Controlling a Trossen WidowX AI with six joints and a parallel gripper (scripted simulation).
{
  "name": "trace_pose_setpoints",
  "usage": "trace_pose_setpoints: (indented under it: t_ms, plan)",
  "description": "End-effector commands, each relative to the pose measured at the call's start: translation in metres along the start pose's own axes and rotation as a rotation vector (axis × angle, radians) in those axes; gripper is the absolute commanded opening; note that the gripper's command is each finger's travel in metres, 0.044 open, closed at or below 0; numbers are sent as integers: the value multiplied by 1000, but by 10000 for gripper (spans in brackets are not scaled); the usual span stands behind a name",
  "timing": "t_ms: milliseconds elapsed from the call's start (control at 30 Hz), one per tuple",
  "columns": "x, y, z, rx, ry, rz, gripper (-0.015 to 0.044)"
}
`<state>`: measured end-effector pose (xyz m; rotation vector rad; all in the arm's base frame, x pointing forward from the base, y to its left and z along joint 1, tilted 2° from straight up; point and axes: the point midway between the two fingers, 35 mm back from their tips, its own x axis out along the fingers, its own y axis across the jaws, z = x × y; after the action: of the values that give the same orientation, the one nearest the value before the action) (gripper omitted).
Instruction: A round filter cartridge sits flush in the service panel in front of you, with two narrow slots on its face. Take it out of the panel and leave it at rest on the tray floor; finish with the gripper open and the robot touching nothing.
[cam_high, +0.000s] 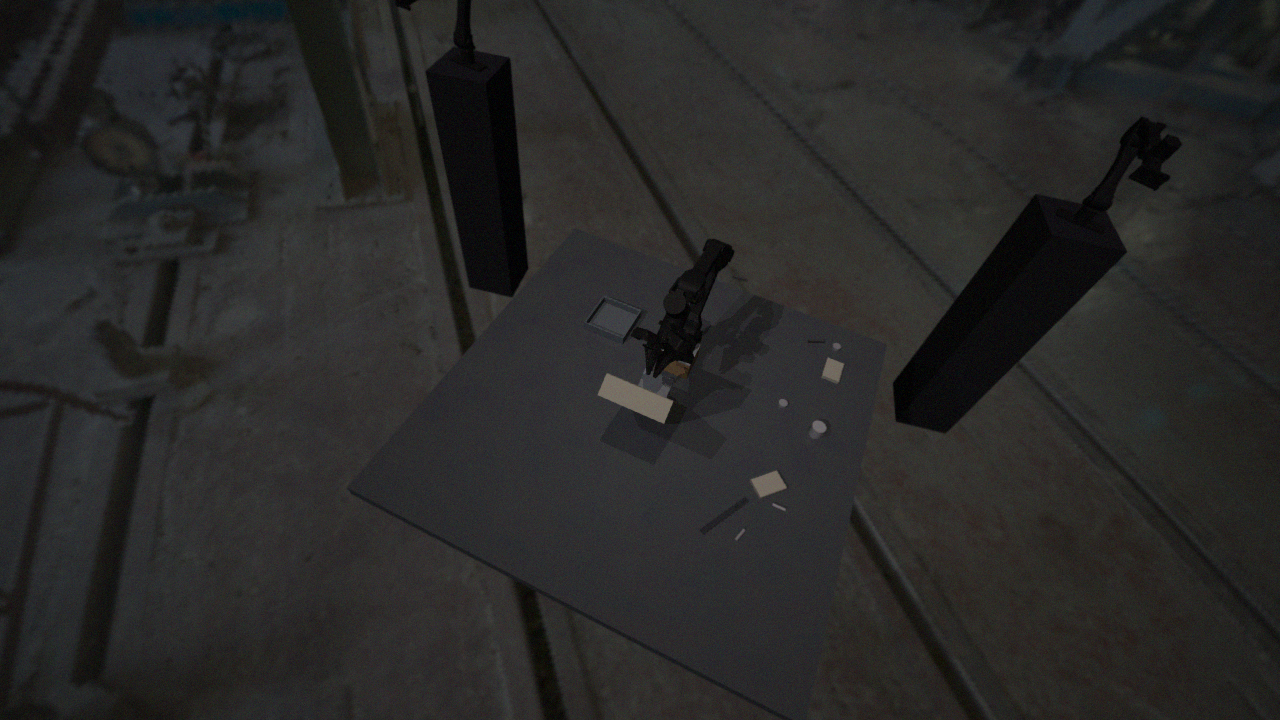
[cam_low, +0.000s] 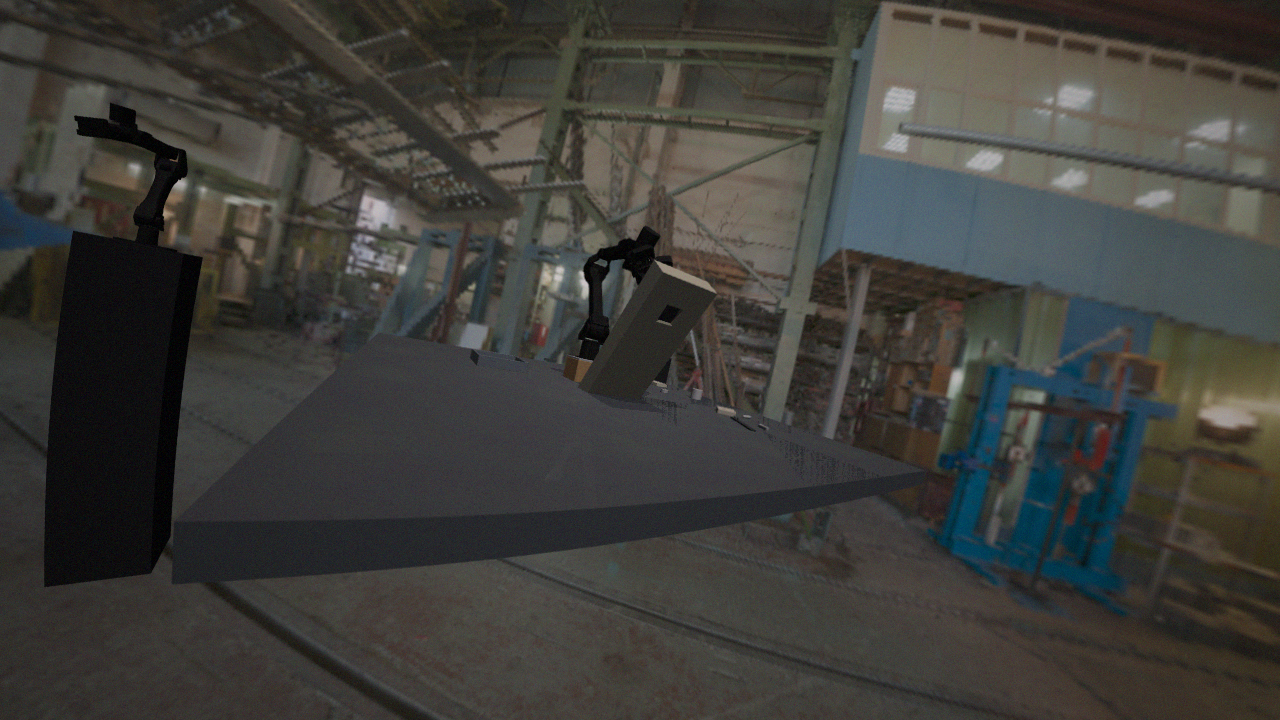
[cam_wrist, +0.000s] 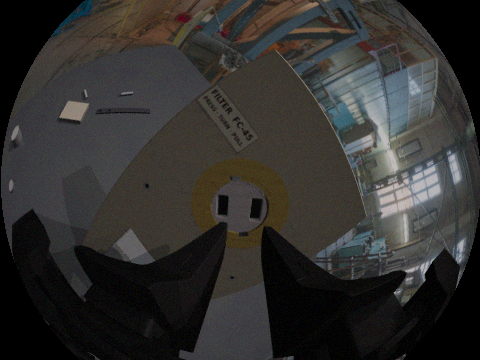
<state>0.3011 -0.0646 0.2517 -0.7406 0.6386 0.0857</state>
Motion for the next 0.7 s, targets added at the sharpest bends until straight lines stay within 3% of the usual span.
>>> trace_pose_setpoints:
  t_ms: [0,667]
  plan:
    - [8,3,-2,-3,7,8,103]
    - [32,5,-4,-3,6,7,103]
